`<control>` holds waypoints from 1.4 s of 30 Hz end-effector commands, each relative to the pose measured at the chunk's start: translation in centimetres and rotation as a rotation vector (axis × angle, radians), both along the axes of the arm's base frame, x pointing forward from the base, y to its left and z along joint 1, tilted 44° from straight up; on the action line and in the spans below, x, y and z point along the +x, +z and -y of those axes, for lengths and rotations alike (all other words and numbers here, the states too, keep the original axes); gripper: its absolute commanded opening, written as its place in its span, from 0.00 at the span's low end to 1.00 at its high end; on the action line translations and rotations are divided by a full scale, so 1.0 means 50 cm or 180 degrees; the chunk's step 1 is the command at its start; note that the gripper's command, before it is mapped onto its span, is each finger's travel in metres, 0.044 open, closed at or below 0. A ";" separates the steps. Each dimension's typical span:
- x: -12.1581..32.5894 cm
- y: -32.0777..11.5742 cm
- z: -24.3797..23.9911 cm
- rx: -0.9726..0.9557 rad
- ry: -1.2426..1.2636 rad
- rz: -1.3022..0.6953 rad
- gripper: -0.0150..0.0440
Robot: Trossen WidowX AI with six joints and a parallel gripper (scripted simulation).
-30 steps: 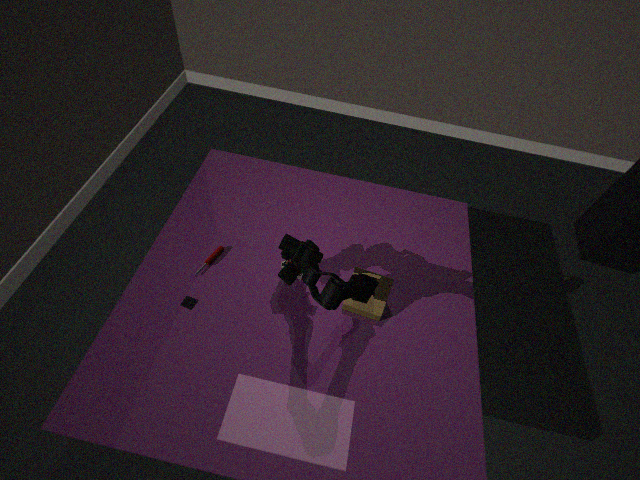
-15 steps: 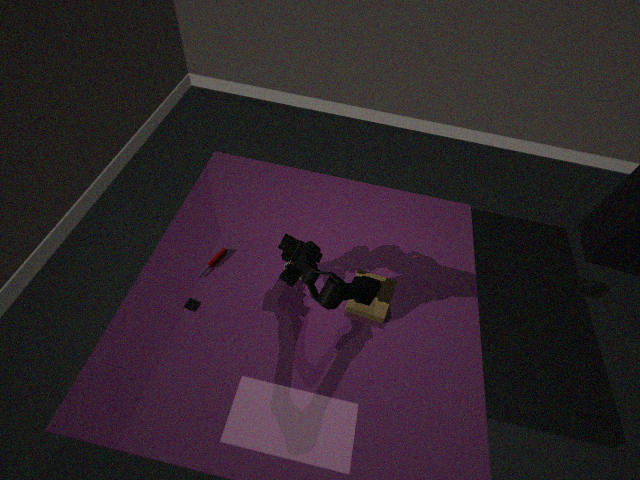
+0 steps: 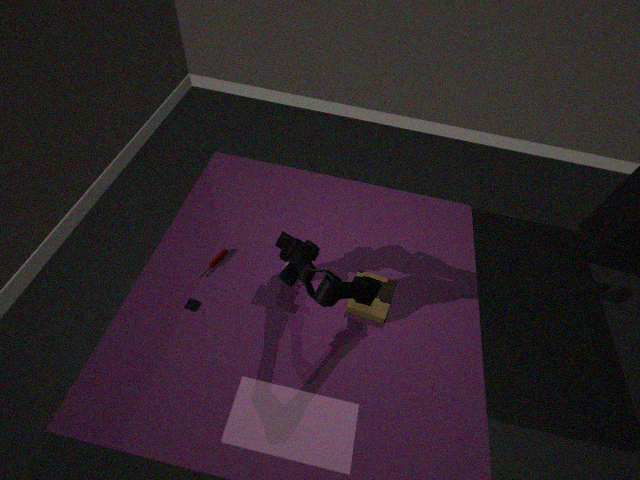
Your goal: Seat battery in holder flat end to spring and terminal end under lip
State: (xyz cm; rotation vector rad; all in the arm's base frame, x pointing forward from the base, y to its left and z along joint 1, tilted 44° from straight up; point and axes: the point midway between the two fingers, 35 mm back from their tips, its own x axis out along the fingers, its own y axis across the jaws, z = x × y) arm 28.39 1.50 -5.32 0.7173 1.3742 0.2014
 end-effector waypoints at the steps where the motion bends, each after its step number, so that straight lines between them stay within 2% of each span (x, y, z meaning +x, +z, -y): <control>1: -0.011 -0.009 -0.005 0.0041 0.0059 -0.0129 0.40; 42: -0.001 -0.002 -0.014 0.0169 0.0473 -0.0614 0.40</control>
